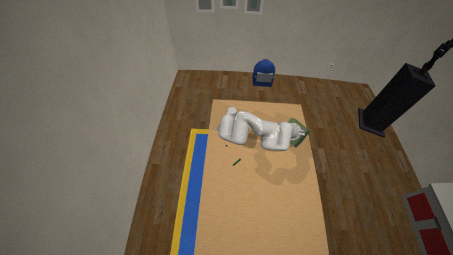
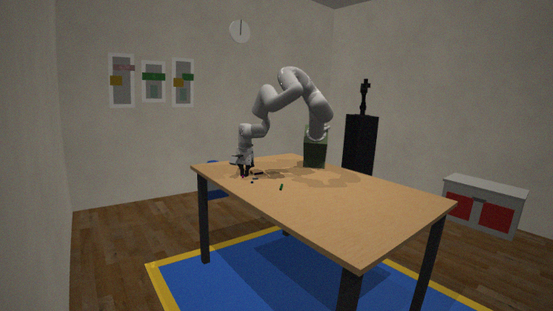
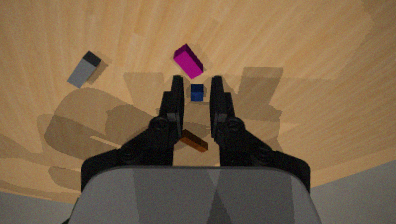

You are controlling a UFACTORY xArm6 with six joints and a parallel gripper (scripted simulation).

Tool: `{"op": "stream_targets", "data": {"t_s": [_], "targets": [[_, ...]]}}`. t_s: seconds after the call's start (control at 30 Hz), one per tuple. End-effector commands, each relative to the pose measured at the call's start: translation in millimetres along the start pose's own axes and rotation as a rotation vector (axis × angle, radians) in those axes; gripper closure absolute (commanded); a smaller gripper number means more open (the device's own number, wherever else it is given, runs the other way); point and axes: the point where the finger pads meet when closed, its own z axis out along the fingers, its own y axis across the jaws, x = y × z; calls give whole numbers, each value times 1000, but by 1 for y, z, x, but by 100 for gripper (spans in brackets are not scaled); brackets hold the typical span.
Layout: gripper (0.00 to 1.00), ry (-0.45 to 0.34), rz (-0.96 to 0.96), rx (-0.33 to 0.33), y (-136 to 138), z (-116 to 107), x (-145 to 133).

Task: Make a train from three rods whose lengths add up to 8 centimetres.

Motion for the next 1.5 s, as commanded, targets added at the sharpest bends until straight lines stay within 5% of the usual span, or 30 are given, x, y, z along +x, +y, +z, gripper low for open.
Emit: {"op": "stream_targets", "data": {"t_s": [0.0,0.77,0.8,1.47], "targets": [[76,1,0,-2,1,-1,1],[76,1,0,-2,1,-1,1],[96,1,0,-2,1,-1,1],[96,1,0,-2,1,-1,1]]}}
